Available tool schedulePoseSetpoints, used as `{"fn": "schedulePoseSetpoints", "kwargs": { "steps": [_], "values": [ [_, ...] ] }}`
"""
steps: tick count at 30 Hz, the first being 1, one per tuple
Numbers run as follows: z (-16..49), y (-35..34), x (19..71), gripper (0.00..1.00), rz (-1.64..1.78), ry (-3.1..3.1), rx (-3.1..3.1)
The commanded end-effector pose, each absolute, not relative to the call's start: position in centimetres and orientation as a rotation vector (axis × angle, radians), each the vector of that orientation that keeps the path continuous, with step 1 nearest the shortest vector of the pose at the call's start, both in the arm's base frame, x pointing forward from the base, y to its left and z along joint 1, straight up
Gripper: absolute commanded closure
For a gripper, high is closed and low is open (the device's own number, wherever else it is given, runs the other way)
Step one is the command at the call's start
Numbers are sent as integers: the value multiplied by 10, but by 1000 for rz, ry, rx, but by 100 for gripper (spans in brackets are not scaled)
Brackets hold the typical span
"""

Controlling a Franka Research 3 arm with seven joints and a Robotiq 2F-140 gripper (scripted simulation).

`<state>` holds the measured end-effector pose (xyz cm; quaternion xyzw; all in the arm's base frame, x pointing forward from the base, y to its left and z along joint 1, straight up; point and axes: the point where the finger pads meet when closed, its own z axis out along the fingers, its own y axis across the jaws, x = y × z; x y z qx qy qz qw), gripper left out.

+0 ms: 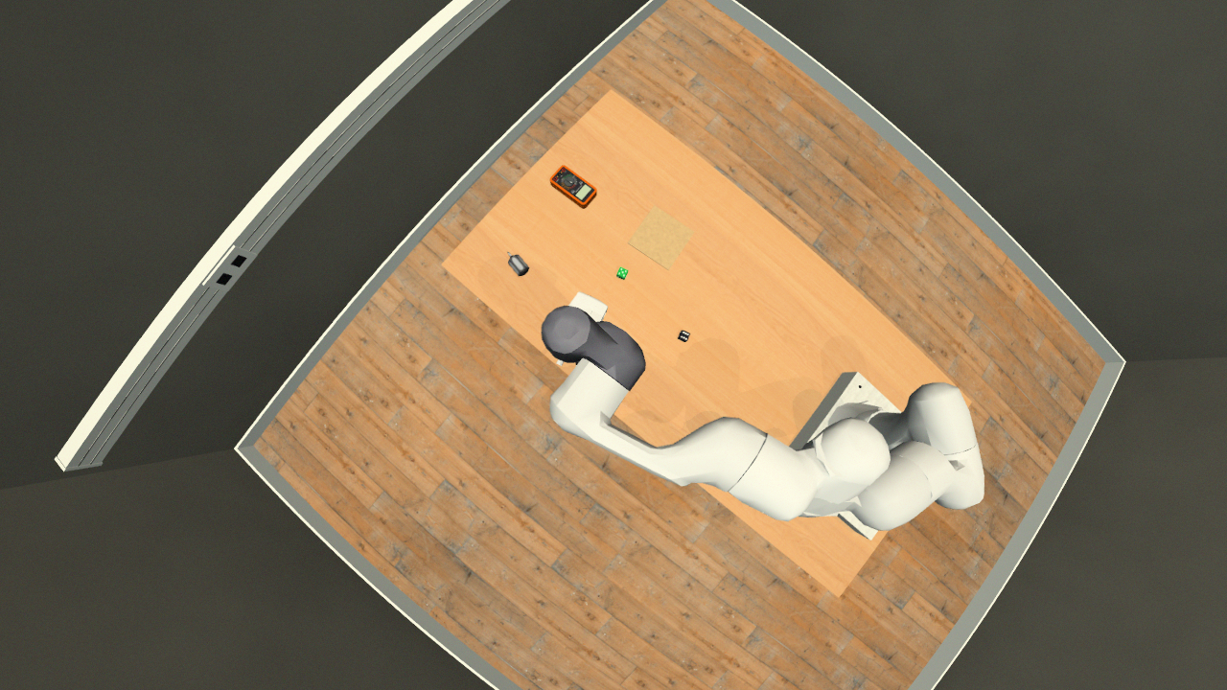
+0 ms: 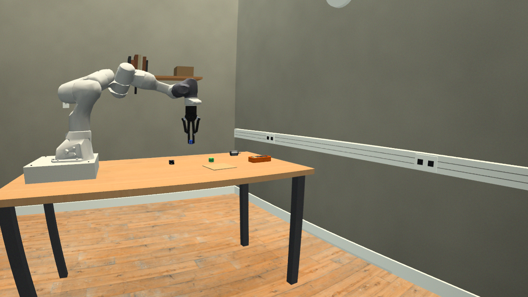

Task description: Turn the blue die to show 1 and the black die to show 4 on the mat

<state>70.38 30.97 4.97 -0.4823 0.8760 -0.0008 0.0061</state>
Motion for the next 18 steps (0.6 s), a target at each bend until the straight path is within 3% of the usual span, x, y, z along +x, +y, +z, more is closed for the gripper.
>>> {"fn": "schedulePoseSetpoints", "kwargs": {
  "steps": [1, 18],
  "values": [
    [50, 311, 703, 79, 12, 2790, -1414],
    [47, 305, 700, 79, 209, 2526, -1275]
  ]
}}
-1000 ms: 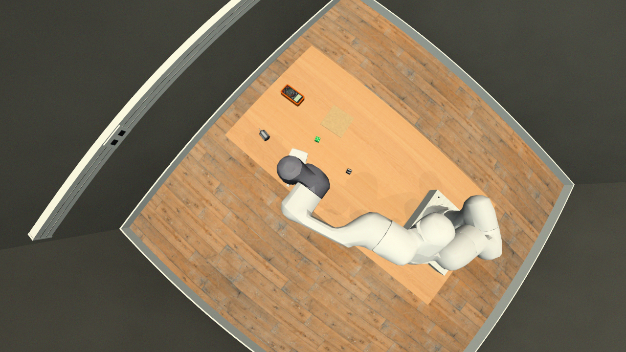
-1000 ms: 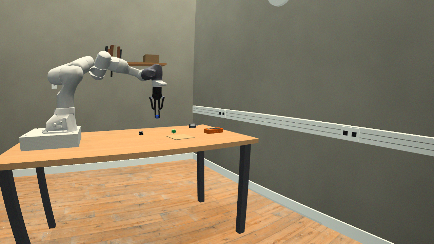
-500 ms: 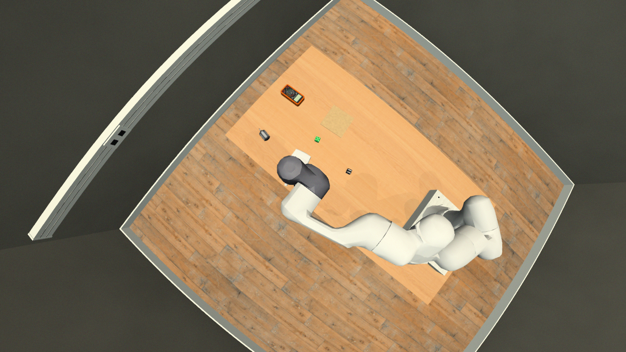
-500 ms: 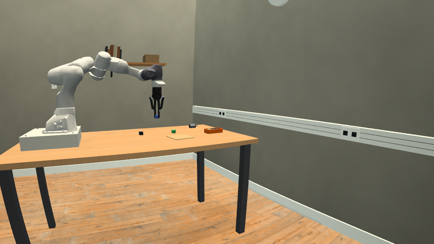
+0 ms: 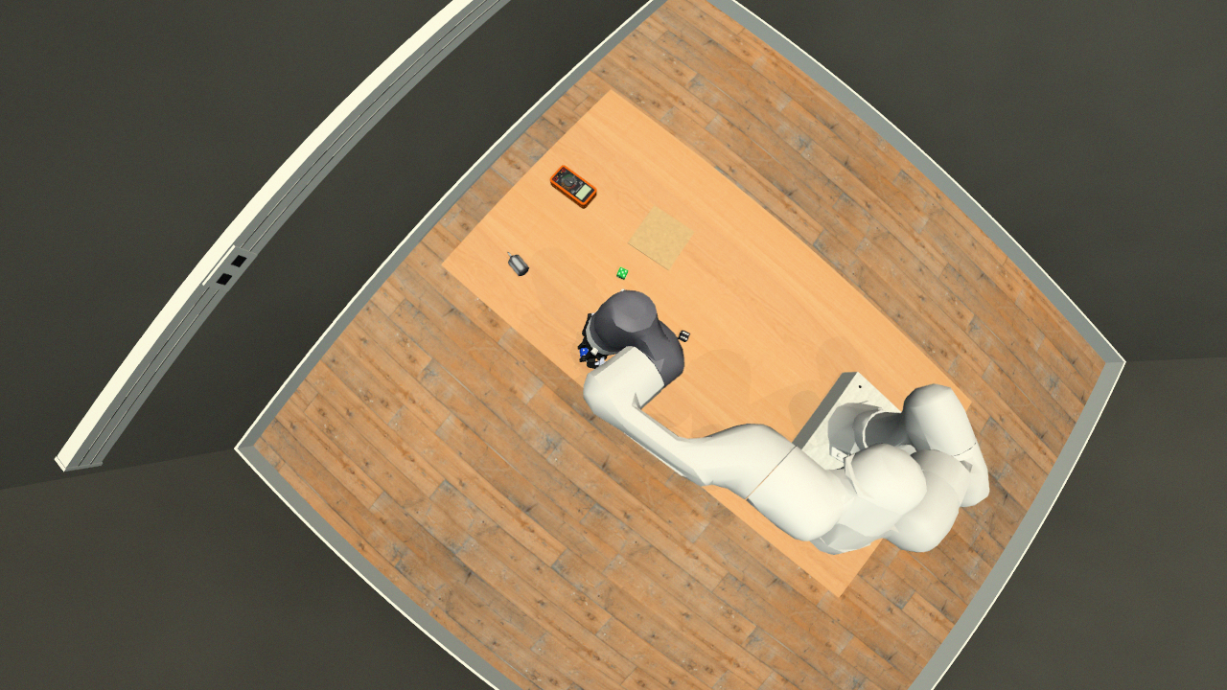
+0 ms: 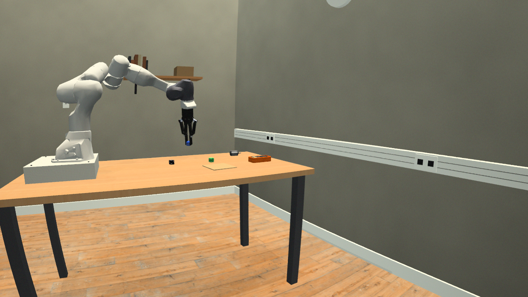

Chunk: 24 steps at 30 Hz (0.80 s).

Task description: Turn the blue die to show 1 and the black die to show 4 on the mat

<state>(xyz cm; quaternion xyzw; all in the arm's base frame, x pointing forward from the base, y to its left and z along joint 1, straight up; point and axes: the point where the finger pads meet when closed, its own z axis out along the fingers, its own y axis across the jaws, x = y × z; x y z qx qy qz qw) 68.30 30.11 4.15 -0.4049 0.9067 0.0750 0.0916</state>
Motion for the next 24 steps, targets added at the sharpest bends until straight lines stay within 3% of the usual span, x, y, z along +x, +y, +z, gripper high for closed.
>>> {"fn": "schedulePoseSetpoints", "kwargs": {
  "steps": [1, 24],
  "values": [
    [46, 303, 700, 79, 217, 2502, -1259],
    [43, 300, 694, 79, 404, 2230, -1131]
  ]
}}
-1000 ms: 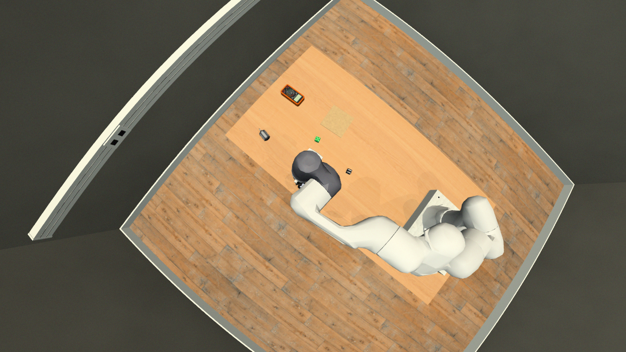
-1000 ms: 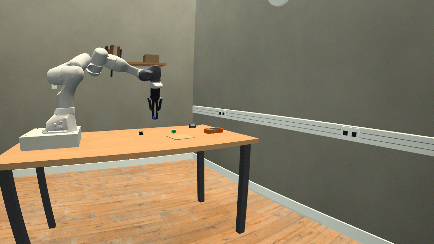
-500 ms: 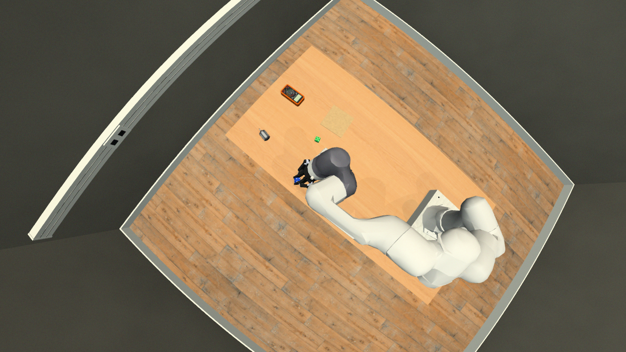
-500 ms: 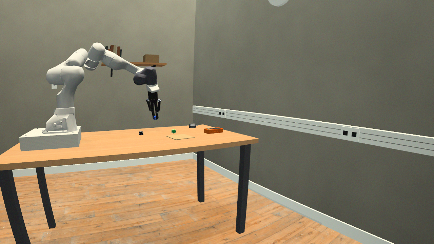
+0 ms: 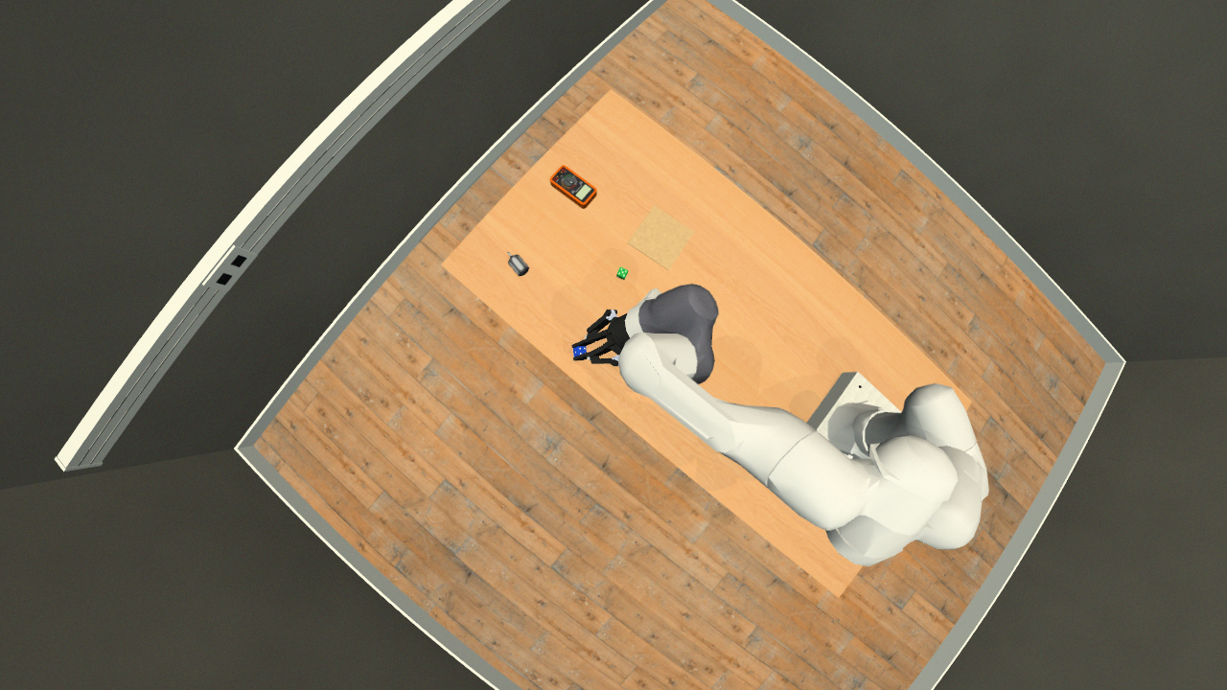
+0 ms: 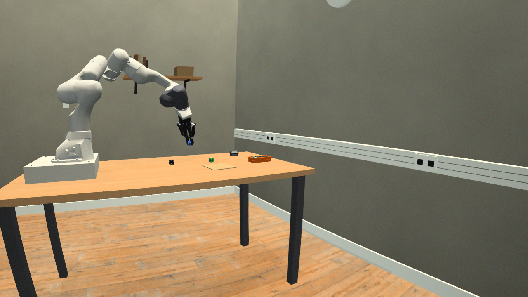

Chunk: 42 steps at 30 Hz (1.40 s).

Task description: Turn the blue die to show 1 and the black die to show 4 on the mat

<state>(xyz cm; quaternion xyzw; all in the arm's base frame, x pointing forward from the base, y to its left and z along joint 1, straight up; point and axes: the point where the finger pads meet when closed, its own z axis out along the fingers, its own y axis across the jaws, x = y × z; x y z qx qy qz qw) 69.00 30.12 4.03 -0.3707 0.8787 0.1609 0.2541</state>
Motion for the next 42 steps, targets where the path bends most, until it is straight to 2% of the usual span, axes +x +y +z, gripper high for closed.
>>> {"fn": "schedulePoseSetpoints", "kwargs": {
  "steps": [1, 42],
  "values": [
    [42, 300, 694, 79, 418, 2211, -1123],
    [33, 294, 690, 79, 573, 1880, -953]
  ]
}}
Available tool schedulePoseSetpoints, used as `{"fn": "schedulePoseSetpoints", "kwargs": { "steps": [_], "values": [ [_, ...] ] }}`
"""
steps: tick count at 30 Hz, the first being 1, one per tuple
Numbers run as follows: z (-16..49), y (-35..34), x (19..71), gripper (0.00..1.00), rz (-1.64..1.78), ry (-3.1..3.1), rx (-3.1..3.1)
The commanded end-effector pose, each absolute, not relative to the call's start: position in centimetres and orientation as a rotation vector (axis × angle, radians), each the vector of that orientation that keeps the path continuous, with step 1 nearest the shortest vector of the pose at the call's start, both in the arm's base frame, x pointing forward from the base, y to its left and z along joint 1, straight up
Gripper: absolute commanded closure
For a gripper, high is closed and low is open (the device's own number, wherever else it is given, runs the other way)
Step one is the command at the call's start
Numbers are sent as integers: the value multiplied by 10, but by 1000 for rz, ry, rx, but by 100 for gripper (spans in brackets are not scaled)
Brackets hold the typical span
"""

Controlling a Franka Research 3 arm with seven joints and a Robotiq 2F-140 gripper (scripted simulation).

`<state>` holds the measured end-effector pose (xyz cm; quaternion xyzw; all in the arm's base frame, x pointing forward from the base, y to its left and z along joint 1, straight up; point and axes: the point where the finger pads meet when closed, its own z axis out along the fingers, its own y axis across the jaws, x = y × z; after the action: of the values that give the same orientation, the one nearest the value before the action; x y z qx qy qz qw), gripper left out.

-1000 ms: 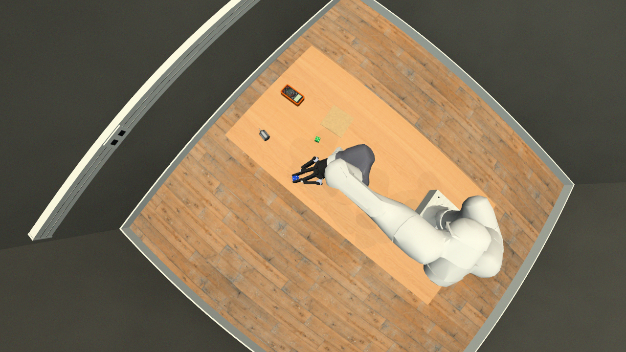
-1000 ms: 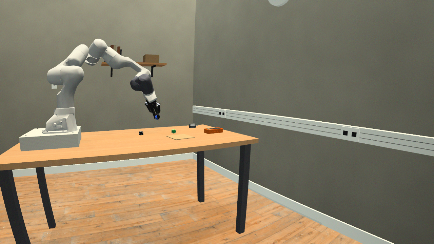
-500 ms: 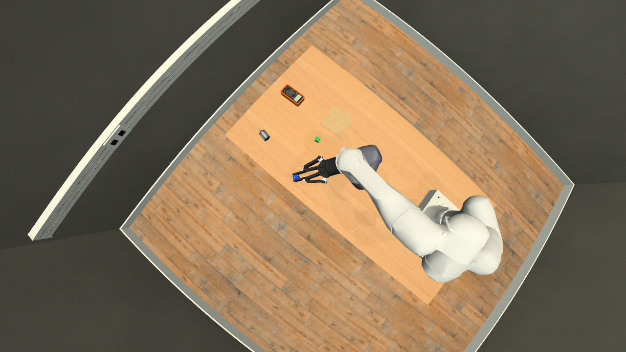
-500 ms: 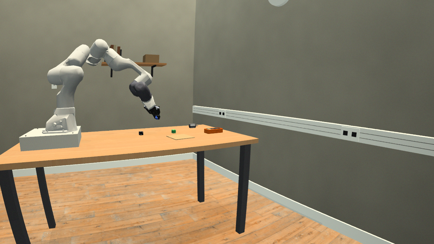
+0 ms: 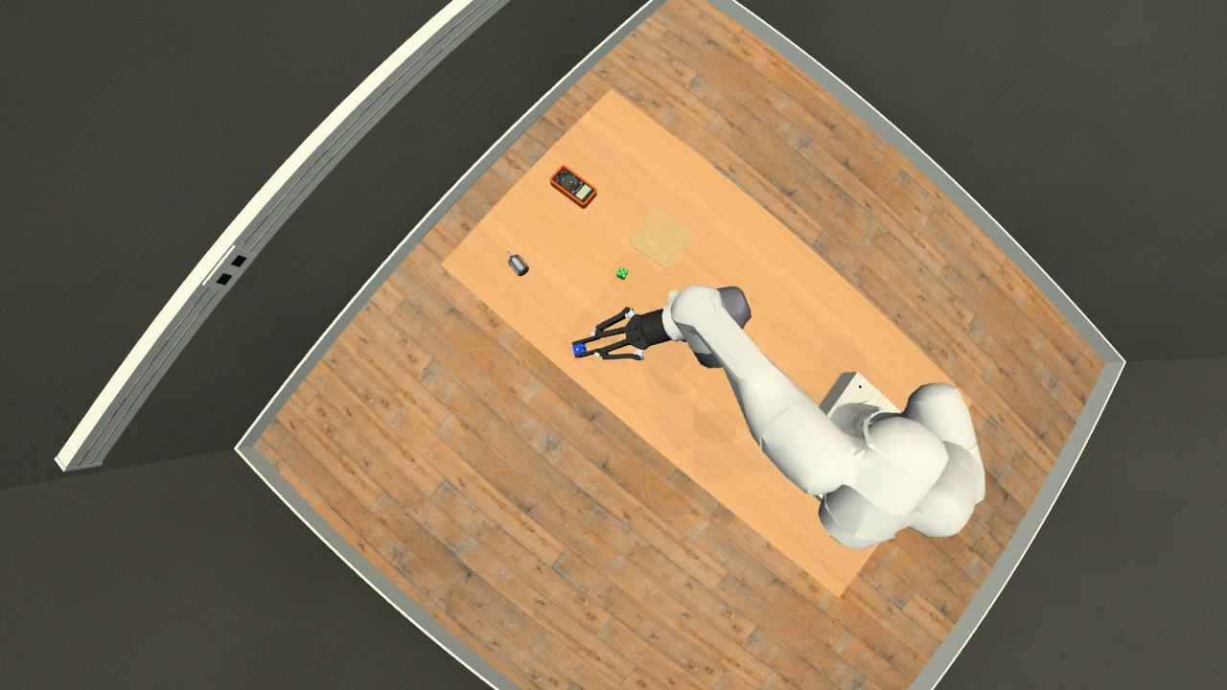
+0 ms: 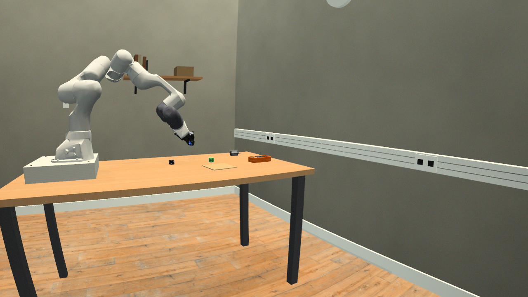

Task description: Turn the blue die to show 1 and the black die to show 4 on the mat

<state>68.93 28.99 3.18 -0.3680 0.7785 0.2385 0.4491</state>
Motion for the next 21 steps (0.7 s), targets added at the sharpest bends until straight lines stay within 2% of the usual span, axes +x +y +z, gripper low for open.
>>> {"fn": "schedulePoseSetpoints", "kwargs": {
  "steps": [1, 21],
  "values": [
    [31, 294, 690, 79, 573, 1880, -953],
    [-26, 294, 690, 79, 573, 1880, -953]
  ]
}}
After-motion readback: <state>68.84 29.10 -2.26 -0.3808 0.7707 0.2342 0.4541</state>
